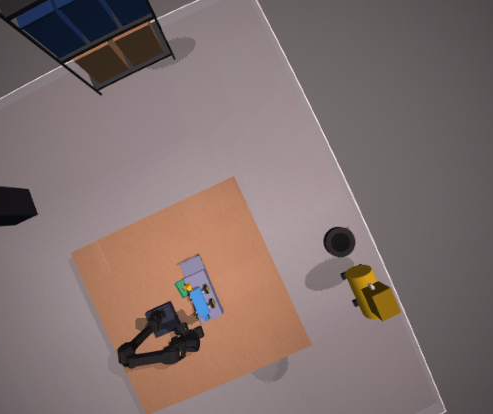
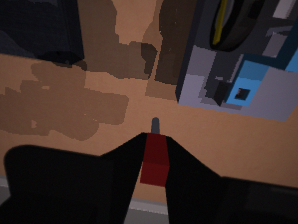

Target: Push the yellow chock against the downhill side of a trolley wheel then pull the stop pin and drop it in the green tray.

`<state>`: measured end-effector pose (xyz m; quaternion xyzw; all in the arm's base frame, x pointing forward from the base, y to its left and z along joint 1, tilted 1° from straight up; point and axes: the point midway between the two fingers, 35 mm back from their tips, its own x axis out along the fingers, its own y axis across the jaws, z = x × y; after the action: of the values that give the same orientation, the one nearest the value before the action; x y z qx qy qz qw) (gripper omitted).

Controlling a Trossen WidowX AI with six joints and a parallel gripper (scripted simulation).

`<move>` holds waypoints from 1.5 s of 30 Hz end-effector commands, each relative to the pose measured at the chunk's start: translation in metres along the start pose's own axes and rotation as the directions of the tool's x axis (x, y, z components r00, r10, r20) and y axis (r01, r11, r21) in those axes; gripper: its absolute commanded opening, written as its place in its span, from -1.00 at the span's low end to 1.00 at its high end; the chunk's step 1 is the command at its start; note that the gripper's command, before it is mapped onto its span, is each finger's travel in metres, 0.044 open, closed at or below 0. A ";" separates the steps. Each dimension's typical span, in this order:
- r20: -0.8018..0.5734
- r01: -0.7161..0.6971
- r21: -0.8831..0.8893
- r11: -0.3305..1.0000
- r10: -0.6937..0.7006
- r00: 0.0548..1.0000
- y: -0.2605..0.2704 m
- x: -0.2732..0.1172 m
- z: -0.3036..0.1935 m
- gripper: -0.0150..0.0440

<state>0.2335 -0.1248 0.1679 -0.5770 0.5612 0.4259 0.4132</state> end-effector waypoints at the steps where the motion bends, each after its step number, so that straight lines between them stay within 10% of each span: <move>1: 0.004 0.002 0.000 1.000 -0.002 1.000 0.000 -0.001 0.012 -0.49; 45: 0.022 0.002 0.000 1.000 -0.002 1.000 -0.002 -0.025 0.184 -0.49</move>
<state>0.2314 0.0457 0.1385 -0.5755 0.5560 0.4310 0.4170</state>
